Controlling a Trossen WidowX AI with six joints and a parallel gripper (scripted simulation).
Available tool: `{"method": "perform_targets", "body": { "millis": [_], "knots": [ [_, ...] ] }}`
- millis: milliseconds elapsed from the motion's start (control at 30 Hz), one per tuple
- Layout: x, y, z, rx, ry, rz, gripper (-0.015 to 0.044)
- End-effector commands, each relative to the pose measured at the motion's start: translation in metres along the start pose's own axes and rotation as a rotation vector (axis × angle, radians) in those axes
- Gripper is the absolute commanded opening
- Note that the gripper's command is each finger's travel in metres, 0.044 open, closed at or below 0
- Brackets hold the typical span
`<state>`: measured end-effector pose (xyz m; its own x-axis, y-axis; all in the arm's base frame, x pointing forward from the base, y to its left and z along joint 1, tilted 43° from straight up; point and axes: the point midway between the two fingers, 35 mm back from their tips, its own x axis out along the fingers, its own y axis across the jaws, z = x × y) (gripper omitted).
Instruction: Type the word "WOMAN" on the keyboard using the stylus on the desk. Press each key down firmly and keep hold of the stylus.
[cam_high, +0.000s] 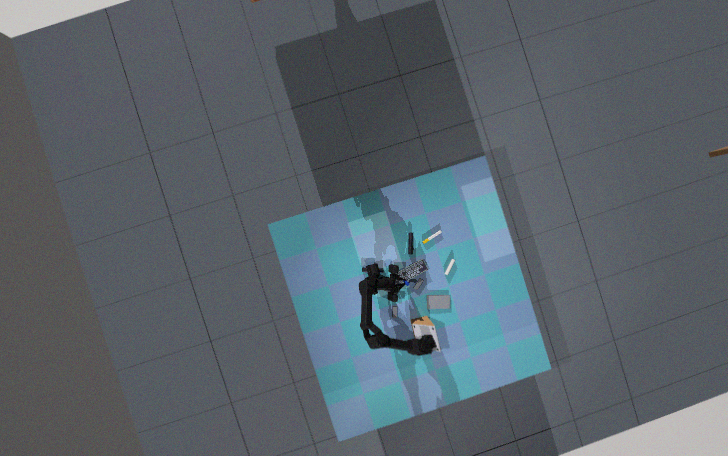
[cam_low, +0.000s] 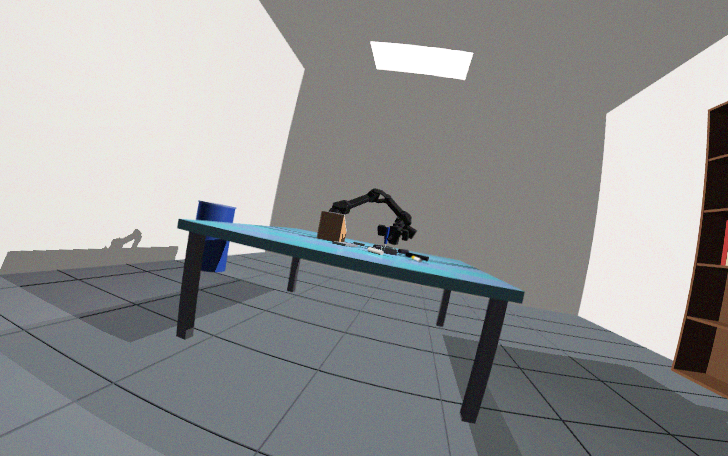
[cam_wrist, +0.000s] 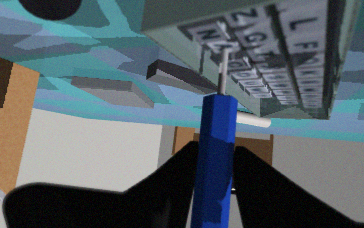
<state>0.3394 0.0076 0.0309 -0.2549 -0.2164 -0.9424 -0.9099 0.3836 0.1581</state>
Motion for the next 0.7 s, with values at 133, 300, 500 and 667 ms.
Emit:
{"method": "perform_targets", "body": {
  "millis": [133,300,500,667],
  "knots": [
    [-0.015,0.001,-0.026,0.004,-0.002,0.001,0.0081],
    [-0.017,0.002,-0.032,0.004,-0.002,0.001,0.0081],
    [-0.016,0.001,-0.029,0.012,-0.008,0.001,0.0064],
    [-0.022,0.004,-0.028,0.009,-0.007,0.001,0.0]
  ]
}}
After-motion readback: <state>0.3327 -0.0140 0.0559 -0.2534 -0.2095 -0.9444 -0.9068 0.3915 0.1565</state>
